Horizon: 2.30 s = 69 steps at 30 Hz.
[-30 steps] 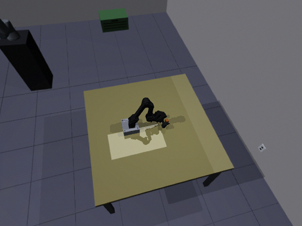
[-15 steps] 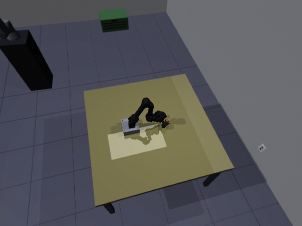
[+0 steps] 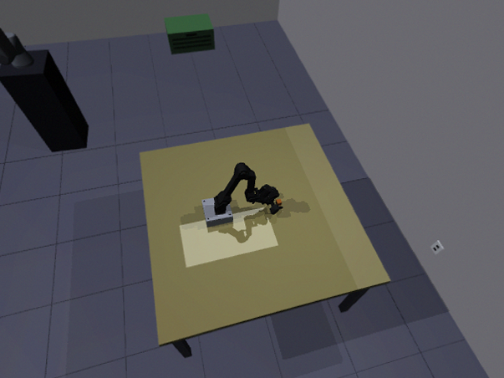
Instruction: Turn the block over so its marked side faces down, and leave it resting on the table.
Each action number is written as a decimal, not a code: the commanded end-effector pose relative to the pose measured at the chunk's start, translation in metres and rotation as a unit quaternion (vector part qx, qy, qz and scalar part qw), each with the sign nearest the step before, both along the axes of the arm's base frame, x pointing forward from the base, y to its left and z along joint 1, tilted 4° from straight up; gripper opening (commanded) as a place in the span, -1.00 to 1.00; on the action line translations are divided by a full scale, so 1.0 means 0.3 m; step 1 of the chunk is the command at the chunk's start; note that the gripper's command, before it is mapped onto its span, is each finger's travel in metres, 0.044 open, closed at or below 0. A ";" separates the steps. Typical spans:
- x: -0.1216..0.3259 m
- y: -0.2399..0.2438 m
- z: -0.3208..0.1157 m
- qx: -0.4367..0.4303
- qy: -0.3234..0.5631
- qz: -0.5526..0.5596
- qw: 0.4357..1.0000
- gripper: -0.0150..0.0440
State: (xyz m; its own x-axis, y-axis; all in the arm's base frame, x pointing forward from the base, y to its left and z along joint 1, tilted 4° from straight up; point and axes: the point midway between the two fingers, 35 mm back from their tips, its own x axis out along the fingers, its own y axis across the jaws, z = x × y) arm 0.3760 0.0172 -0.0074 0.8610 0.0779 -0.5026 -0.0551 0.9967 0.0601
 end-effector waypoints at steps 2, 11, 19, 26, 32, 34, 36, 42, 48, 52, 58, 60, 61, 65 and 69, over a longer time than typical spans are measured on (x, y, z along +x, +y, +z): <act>0.029 -0.007 0.067 -0.007 0.072 0.004 0.997 1.00; -0.079 -0.016 0.234 -0.012 0.205 0.013 0.979 1.00; -0.083 -0.016 0.237 -0.012 0.207 0.014 0.978 1.00; -0.074 -0.016 0.240 -0.013 0.217 0.014 0.976 1.00; -0.011 -0.015 0.262 -0.018 0.308 0.019 0.951 1.00; 0.004 -0.014 0.271 -0.020 0.339 0.020 0.940 1.00; 0.016 -0.013 0.281 -0.021 0.369 0.022 0.929 1.00; 0.035 -0.009 0.315 -0.026 0.455 0.028 0.889 1.00; 0.035 -0.009 0.319 -0.027 0.465 0.029 0.885 1.00; 0.043 -0.002 0.212 -0.027 0.465 0.029 0.885 1.00; 0.045 0.000 0.178 -0.027 0.465 0.029 0.885 1.00; 0.047 0.001 0.153 -0.027 0.465 0.029 0.885 1.00; 0.047 0.001 0.152 -0.027 0.465 0.029 0.885 1.00; 0.049 0.002 0.134 -0.027 0.465 0.029 0.885 1.00; 0.051 0.004 0.112 -0.027 0.465 0.029 0.885 1.00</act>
